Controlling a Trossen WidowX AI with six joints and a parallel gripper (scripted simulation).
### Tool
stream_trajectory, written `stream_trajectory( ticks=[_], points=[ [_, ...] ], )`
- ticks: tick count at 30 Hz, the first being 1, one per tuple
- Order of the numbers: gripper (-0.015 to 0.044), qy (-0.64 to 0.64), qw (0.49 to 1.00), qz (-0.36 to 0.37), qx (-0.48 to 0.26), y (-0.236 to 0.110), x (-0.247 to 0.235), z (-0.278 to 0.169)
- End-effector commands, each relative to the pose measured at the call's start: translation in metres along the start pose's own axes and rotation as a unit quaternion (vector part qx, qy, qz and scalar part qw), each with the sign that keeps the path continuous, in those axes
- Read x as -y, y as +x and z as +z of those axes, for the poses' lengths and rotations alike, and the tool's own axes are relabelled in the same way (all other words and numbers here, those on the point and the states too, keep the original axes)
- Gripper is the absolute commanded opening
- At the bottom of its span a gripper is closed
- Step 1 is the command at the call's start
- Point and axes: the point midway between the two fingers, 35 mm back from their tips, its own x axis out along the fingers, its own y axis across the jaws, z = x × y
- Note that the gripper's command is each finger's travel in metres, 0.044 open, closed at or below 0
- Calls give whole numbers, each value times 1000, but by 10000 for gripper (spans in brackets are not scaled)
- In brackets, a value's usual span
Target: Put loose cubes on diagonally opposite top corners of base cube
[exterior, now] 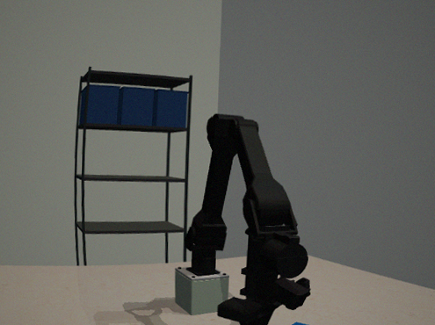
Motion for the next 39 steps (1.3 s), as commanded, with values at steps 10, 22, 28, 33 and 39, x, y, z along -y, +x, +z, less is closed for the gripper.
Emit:
stream_trajectory(
  ticks=[10, 22, 28, 33, 39],
  points=[
    [105, -3, 1000, -3, 6, -46, 1, 2],
    [105, -3, 1000, -3, 6, -77, -1, -2],
    [105, 37, 999, -2, 7, -73, -10, 4],
    [105, 95, 995, -1, 7, -67, -23, 12],
    [105, 163, 987, 0, 7, -61, -40, 21]
  ],
)
